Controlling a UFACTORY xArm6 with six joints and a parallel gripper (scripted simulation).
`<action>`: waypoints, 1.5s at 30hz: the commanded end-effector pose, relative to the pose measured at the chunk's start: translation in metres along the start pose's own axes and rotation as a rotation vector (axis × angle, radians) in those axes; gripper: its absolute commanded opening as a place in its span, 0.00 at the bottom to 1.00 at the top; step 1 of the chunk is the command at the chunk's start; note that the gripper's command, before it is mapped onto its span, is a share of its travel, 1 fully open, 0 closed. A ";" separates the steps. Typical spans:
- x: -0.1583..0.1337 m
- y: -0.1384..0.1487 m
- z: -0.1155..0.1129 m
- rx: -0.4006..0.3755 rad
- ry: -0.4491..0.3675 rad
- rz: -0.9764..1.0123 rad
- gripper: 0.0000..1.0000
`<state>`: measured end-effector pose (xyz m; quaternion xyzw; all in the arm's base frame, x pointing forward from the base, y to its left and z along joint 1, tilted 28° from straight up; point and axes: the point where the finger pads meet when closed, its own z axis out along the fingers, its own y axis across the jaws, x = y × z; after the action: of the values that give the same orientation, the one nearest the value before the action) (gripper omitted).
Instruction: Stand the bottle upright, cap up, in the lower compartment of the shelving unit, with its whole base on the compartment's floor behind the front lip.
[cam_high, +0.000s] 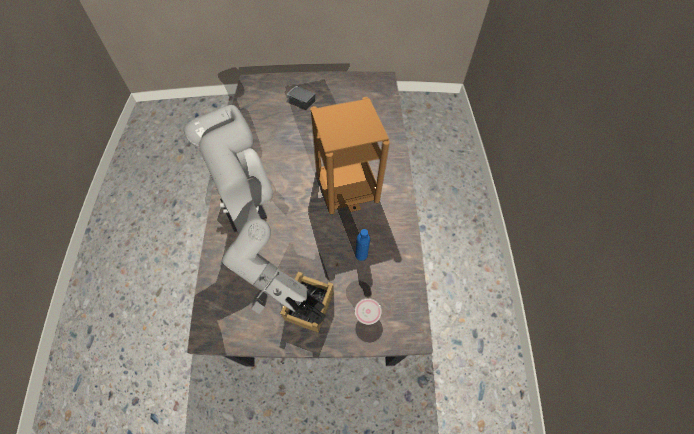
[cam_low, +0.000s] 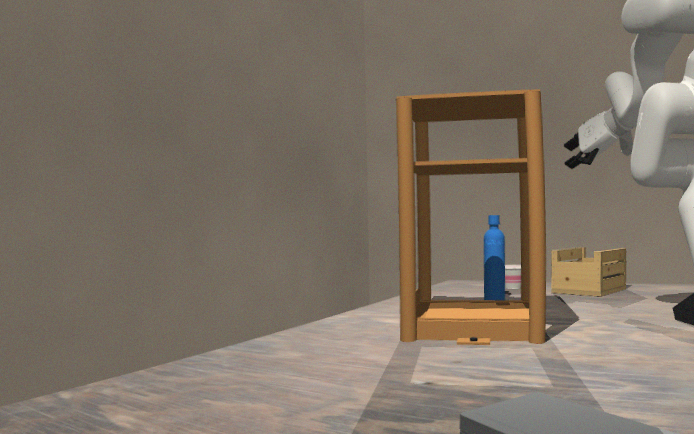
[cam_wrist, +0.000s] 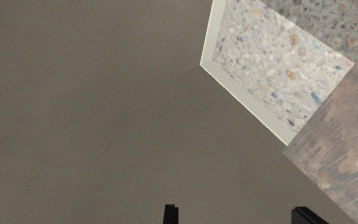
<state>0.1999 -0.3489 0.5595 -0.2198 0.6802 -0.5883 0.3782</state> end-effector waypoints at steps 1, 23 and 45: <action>-0.028 0.005 0.008 0.002 -0.064 0.057 0.71; -0.135 0.039 0.019 -0.065 -0.323 0.304 0.71; -0.211 0.065 0.006 -0.164 -0.496 0.488 0.71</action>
<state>0.3416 -0.1886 0.5489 -0.2179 0.6469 -0.3610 0.6353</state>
